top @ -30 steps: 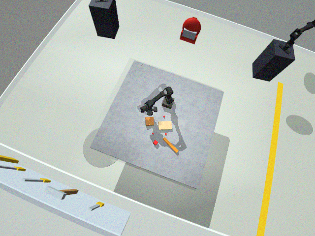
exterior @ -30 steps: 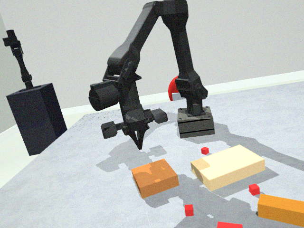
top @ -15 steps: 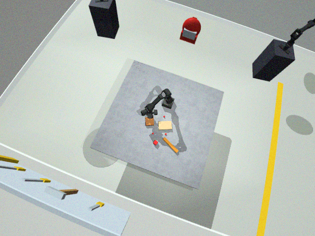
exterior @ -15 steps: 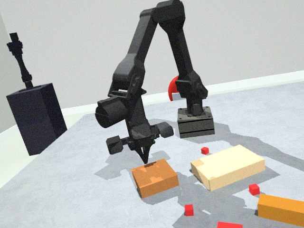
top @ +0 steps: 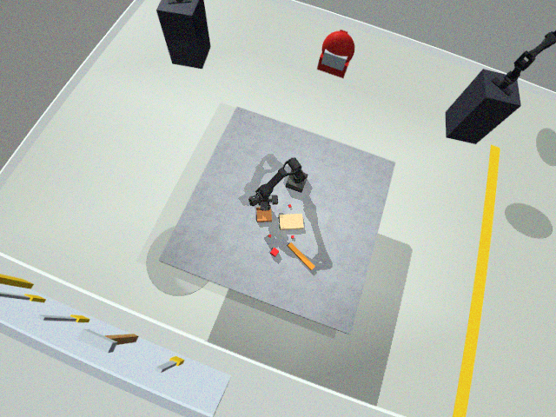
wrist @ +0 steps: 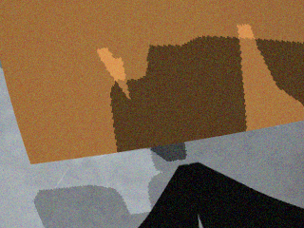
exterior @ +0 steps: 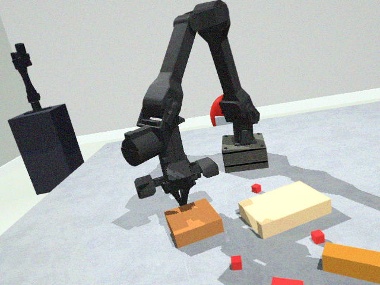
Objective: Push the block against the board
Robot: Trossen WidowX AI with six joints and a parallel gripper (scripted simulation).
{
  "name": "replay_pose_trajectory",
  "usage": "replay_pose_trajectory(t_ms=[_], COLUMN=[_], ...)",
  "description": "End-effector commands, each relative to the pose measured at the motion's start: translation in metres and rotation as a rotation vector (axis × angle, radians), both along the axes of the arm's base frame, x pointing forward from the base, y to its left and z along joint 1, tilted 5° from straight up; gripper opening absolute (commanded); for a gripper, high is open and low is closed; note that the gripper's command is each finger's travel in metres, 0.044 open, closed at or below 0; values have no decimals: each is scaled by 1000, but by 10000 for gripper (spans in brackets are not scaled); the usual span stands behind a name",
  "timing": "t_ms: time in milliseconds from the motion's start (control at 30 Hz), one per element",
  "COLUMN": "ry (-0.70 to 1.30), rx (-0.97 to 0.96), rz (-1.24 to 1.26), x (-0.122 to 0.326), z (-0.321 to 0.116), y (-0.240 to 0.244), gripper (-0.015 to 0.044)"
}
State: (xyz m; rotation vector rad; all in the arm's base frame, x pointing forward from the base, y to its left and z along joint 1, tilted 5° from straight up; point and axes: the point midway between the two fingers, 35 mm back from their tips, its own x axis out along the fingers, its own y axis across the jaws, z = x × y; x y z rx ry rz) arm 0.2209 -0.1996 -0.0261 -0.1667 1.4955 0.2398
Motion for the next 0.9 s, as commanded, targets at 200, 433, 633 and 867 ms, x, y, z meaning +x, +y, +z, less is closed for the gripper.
replay_pose_trajectory(t_ms=[200, 433, 633, 867], ry=[-3, -3, -3, -4], rx=[2, 2, 2, 2], rz=[-4, -4, -4, -4], x=[8, 13, 17, 21], z=[0, 0, 1, 1], y=[1, 1, 2, 3], gripper=[0, 0, 0, 0])
